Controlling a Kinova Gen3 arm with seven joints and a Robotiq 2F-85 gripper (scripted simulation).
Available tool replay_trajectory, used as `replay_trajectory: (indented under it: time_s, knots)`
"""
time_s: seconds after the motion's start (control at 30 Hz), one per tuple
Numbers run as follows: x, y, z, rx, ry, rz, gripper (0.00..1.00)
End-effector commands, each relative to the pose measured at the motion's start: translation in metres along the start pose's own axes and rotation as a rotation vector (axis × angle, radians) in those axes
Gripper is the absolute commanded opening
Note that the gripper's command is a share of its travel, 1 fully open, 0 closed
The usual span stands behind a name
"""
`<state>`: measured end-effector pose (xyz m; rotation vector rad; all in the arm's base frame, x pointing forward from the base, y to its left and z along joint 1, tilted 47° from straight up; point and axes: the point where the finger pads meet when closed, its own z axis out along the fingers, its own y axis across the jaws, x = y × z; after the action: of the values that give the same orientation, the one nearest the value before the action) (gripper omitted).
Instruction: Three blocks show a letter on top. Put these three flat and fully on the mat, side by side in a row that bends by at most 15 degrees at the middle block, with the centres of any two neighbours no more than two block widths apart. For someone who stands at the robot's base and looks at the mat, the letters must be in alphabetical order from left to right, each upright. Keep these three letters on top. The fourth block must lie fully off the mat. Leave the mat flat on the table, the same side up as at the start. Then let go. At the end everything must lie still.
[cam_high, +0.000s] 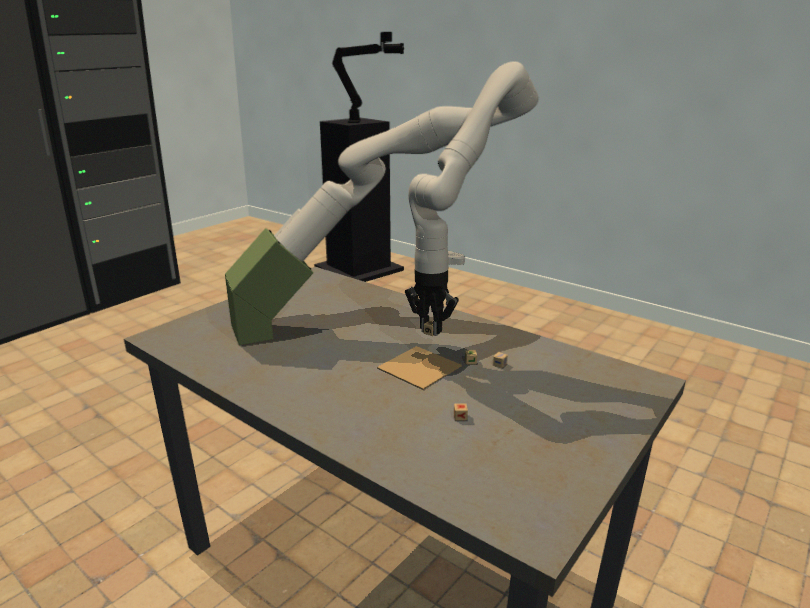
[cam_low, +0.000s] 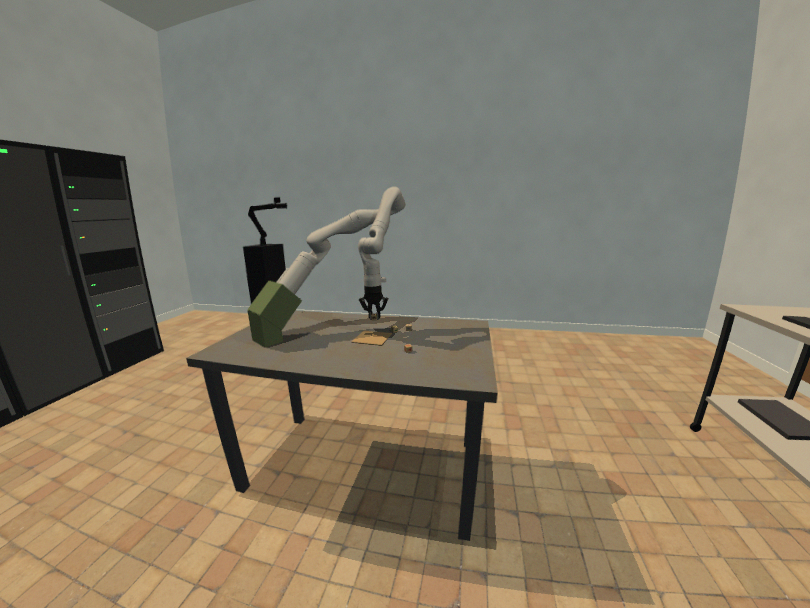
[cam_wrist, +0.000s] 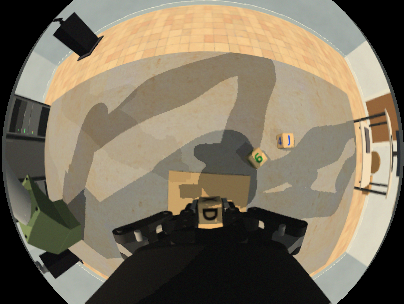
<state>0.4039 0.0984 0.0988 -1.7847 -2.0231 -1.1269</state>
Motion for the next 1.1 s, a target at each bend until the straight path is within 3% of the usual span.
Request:
replay_trajectory:
  time_s: [0.0,0.07,0.5,1.07]
  knots:
    - [0.001,-0.007,0.016,0.019,0.008,0.004,0.21]
    - [0.001,-0.007,0.016,0.019,0.008,0.004,0.21]
    - [0.002,-0.007,0.062,0.019,0.008,0.004,0.21]
    - [0.002,-0.007,0.066,0.019,0.008,0.004,0.21]
